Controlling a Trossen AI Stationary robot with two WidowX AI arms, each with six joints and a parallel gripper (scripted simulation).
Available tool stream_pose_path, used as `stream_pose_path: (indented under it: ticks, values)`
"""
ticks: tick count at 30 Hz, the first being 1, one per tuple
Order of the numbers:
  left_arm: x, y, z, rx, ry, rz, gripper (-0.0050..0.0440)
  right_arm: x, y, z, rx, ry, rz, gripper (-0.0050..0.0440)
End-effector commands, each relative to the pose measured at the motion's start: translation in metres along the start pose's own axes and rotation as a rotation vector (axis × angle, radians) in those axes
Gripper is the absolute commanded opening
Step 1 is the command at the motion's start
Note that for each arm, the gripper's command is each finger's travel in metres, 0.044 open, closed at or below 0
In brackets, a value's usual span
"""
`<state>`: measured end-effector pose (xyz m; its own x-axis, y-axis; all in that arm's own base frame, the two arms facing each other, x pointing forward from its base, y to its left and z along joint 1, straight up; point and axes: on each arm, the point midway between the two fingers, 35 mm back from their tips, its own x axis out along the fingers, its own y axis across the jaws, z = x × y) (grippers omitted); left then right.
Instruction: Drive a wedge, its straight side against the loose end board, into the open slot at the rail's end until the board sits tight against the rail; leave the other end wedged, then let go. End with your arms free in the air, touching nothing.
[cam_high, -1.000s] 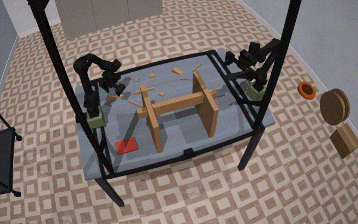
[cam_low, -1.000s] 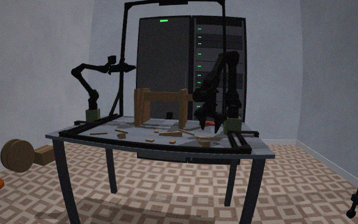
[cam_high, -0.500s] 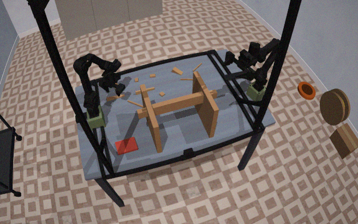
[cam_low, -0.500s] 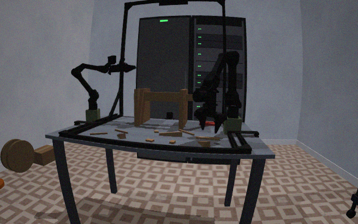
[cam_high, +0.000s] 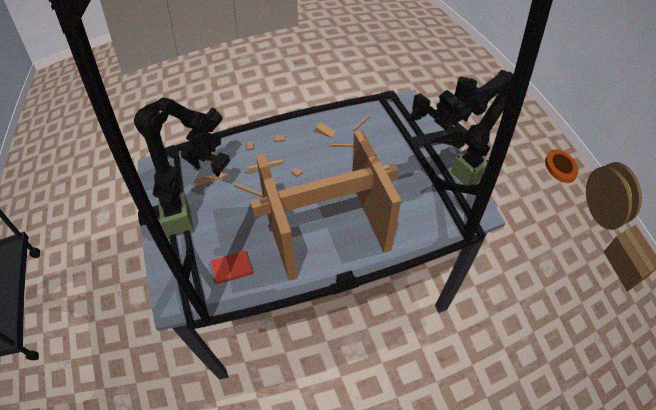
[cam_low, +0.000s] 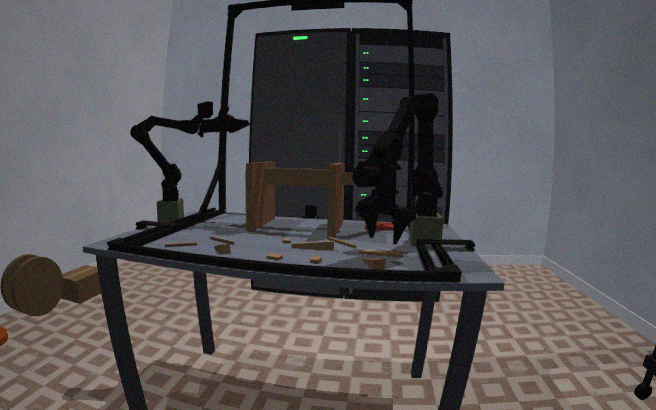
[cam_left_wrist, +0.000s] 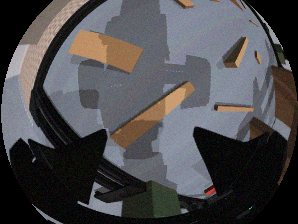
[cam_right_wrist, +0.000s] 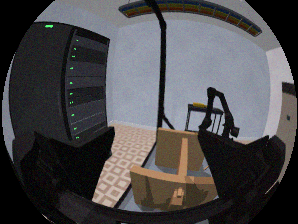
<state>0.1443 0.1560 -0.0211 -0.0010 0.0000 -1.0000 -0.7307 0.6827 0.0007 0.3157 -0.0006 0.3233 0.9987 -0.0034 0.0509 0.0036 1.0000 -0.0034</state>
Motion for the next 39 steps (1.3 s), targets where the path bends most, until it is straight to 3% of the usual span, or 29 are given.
stream_pose_path:
  ticks: [1, 3, 5, 9, 20, 39]
  values:
    - [0.000, 0.000, 0.000, -0.003, -0.001, -0.001, 0.0416, 0.000, 0.001, 0.000, 0.004, 0.001, 0.003, 0.0440]
    - [0.000, 0.001, 0.000, 0.022, -0.001, -0.001, 0.0368, 0.000, 0.001, 0.000, 0.004, 0.001, 0.003, 0.0440]
    - [0.000, 0.001, 0.000, 0.022, -0.001, -0.001, 0.0368, 0.000, 0.001, 0.000, 0.004, 0.001, 0.003, 0.0440]
    - [0.000, 0.007, -0.004, 0.219, -0.001, -0.001, 0.0290, 0.000, 0.001, 0.000, 0.004, 0.001, 0.003, 0.0440]
    - [0.000, 0.025, -0.016, 0.820, -0.001, 0.000, 0.0290, 0.000, 0.001, 0.000, 0.004, 0.001, 0.003, 0.0440]
    - [0.019, 0.026, -0.015, 0.839, -0.001, 0.000, 0.0290, 0.000, 0.001, 0.000, 0.004, 0.001, 0.003, 0.0440]
